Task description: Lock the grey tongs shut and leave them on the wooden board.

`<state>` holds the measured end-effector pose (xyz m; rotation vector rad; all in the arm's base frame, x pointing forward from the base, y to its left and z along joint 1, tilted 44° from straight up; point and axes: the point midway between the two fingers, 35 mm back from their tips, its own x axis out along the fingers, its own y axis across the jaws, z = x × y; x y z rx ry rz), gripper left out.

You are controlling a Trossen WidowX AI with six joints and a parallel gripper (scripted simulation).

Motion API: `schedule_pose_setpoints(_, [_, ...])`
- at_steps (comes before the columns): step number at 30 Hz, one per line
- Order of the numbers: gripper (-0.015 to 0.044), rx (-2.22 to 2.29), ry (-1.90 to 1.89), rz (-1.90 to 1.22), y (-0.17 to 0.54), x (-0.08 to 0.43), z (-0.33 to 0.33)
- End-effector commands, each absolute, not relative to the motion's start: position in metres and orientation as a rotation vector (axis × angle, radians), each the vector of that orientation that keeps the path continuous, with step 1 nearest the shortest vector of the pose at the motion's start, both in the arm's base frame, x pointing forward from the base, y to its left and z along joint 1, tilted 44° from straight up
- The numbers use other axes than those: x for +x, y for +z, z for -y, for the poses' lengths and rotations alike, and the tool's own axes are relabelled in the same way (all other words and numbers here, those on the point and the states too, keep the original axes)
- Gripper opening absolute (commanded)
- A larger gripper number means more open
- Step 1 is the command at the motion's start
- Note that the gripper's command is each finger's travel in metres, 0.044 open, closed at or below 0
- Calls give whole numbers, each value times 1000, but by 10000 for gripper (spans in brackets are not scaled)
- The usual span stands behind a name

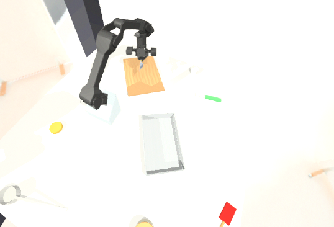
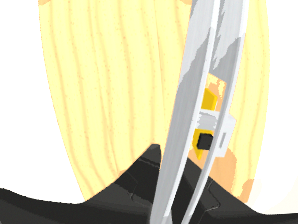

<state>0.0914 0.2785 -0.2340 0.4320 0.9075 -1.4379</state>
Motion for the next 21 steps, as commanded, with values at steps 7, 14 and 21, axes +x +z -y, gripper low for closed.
schedule_pose_setpoints(7, [-150, 423, -1439, -904, -248, 89, -264])
schedule_pose_setpoints(14, [-150, 423, -1439, -904, -256, 88, -256])
schedule_pose_setpoints(21, [-150, 423, -1438, -904, -264, 86, -248])
